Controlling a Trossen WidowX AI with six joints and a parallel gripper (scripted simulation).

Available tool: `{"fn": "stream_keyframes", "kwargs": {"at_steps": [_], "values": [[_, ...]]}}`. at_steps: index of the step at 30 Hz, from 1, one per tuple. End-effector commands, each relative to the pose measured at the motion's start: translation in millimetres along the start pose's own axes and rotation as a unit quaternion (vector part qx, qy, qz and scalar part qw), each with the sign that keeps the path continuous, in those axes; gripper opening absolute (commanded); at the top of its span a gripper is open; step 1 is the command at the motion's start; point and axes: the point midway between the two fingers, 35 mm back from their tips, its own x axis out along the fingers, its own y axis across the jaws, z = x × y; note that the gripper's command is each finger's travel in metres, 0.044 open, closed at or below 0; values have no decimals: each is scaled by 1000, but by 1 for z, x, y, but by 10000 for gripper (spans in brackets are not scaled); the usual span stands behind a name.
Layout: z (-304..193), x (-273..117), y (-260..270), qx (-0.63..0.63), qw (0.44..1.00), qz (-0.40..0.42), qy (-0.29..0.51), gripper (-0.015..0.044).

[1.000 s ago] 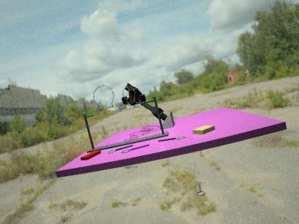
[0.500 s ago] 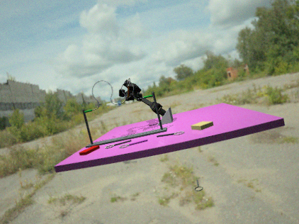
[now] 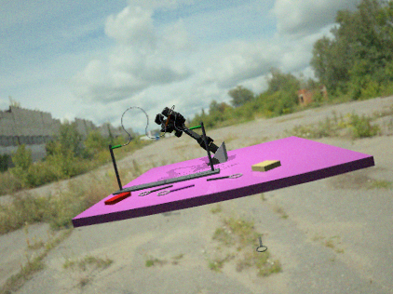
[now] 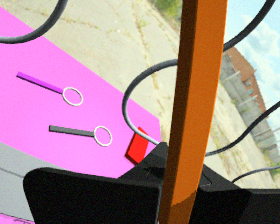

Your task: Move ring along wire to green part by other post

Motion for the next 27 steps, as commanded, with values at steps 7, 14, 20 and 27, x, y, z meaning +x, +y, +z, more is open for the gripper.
{"fn": "stream_keyframes", "kwargs": {"at_steps": [7, 14, 20, 27], "values": [[2, 1, -16, -97, 994, -55, -15, -150], [5, 1, -27, -162, 982, -92, -23, -150], [9, 0, -36, -217, 968, -123, -30, -150], [14, -2, -45, -280, 946, -158, -38, -150]]}}
